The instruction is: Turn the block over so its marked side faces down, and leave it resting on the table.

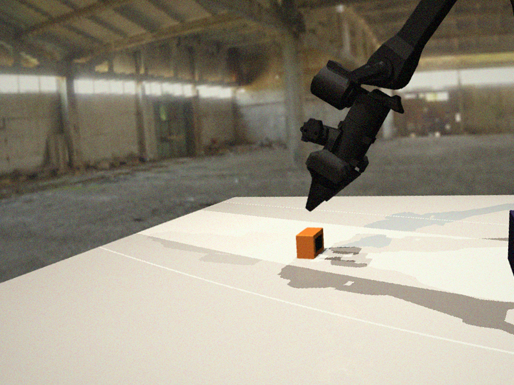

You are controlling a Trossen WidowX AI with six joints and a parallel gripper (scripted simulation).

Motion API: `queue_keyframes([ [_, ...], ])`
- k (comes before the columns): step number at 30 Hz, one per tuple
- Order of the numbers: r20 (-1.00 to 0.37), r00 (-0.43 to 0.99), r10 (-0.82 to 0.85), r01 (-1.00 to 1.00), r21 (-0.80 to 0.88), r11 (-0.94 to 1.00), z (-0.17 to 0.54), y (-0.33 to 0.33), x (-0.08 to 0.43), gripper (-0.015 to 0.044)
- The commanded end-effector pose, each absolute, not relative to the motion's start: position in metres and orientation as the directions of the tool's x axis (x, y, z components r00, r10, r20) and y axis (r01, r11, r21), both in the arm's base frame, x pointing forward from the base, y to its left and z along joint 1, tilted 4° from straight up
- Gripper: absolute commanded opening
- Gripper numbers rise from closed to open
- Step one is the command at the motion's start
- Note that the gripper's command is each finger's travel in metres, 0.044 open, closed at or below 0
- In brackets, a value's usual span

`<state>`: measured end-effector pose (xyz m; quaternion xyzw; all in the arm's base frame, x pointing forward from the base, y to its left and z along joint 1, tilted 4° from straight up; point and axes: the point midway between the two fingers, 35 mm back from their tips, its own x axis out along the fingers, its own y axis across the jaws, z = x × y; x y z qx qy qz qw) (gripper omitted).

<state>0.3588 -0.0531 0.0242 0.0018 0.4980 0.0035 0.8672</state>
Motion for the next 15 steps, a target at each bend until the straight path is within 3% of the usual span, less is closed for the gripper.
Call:
queue_keyframes([
  [1,-0.883,0.470,0.006,-0.007,0.003,1.000,0.025,-0.054,0.359,0.0440],
  [15,-0.999,0.042,0.006,-0.003,0.006,1.000,0.044,-0.055,0.393,0.0440],
])
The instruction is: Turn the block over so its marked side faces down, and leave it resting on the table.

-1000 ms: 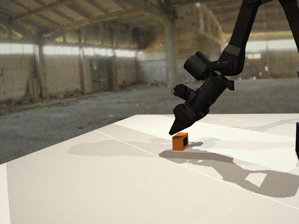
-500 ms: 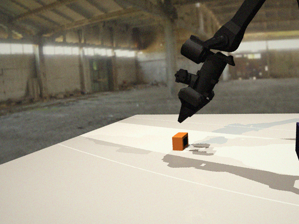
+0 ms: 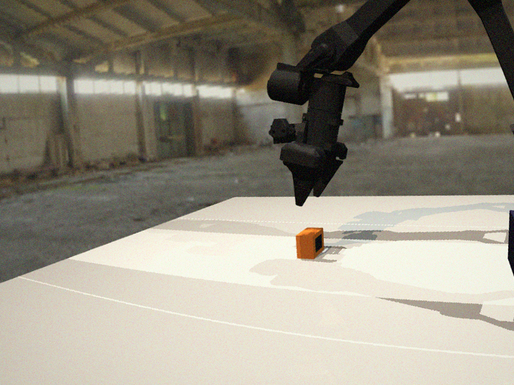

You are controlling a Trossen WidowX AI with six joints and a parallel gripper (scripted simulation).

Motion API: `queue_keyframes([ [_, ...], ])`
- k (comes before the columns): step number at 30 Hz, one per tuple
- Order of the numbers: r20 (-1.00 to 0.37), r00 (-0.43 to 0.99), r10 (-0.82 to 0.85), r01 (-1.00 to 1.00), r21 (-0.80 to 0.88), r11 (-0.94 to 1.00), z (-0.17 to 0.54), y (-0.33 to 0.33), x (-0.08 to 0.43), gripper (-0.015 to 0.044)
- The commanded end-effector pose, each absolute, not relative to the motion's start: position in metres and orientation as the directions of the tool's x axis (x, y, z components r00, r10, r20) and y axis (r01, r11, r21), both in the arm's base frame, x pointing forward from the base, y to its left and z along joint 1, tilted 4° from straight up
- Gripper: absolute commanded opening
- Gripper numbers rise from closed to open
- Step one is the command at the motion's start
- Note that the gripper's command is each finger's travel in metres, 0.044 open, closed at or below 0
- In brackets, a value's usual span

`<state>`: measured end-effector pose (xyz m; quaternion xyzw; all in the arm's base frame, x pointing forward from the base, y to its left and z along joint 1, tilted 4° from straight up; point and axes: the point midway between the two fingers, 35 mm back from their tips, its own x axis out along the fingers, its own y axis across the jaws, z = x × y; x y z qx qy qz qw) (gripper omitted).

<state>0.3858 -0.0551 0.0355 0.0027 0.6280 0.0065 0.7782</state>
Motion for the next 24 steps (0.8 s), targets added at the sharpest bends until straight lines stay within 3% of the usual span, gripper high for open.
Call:
queue_keyframes([
  [1,-1.000,0.009,0.005,-0.005,0.004,1.000,0.046,-0.054,0.394,0.0440],
  [12,-0.999,-0.039,0.002,-0.007,0.003,1.000,0.049,-0.054,0.395,0.0440],
  [24,-0.999,-0.039,0.002,-0.007,0.003,1.000,0.001,-0.054,0.393,0.0440],
])
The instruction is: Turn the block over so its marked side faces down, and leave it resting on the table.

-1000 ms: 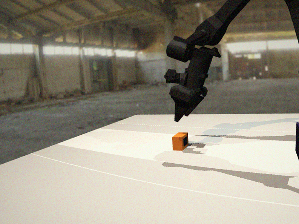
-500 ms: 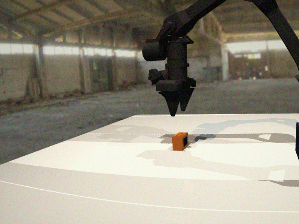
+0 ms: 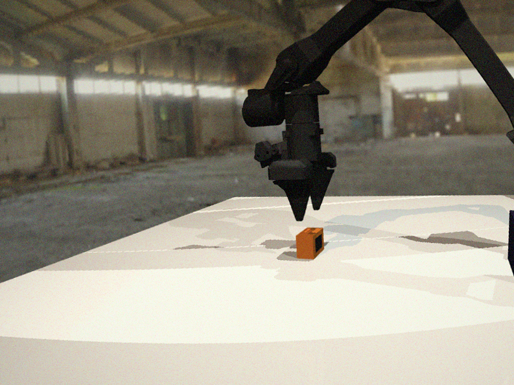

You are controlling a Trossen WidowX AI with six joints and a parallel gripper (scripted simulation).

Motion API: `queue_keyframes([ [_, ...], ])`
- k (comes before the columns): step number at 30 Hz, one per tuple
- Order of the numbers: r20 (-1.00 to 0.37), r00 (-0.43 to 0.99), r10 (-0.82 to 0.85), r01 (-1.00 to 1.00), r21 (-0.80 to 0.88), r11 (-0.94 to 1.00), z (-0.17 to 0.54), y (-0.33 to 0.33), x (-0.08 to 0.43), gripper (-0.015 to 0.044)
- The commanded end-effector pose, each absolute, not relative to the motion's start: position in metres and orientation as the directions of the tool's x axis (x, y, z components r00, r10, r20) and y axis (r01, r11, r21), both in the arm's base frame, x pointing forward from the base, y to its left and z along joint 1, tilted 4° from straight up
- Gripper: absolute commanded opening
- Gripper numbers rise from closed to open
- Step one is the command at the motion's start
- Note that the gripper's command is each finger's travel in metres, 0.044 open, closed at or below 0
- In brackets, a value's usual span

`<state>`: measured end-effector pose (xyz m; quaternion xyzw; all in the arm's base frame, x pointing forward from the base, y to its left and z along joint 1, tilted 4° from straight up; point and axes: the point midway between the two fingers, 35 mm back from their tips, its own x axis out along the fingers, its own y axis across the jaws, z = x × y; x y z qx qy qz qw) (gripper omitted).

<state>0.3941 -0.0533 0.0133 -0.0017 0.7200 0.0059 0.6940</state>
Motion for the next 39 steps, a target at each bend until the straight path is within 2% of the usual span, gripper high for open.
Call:
queue_keyframes([
  [1,-0.999,-0.039,0.002,-0.007,0.003,1.000,-0.001,-0.054,0.393,0.0440],
  [27,-0.999,-0.039,0.002,-0.007,0.003,1.000,-0.034,-0.054,0.391,0.0440],
  [33,-0.999,-0.039,0.002,-0.007,0.003,1.000,-0.034,-0.054,0.391,0.0282],
  [39,-0.999,-0.039,0.002,-0.007,0.003,1.000,-0.034,-0.054,0.391,0.0242],
])
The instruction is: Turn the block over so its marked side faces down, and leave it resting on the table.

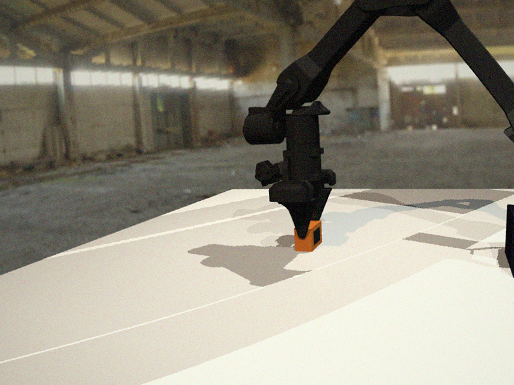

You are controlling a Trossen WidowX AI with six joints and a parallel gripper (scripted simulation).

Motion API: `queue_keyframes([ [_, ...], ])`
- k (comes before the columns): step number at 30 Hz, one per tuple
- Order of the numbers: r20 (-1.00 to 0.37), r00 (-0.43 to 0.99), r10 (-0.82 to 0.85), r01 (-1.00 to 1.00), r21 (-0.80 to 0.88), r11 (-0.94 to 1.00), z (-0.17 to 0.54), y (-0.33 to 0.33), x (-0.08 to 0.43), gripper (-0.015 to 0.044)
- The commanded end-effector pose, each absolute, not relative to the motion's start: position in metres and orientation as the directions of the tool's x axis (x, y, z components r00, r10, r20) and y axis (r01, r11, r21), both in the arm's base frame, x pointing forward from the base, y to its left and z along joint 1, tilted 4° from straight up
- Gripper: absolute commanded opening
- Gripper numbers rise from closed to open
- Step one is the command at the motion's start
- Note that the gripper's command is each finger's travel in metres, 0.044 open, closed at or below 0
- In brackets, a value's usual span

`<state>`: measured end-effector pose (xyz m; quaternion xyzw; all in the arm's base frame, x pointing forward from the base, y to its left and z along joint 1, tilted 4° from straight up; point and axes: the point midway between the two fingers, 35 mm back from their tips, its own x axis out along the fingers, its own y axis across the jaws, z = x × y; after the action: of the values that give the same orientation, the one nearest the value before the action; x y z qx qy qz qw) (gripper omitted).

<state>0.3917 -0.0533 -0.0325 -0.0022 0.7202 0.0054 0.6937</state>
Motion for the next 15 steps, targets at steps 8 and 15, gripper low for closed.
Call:
queue_keyframes([
  [8,-0.999,-0.039,0.002,-0.007,0.003,1.000,-0.0335,-0.0535,0.3910,0.0189],
  [15,-0.999,-0.039,0.002,-0.007,0.003,1.000,-0.0335,-0.0535,0.3910,0.0143],
])
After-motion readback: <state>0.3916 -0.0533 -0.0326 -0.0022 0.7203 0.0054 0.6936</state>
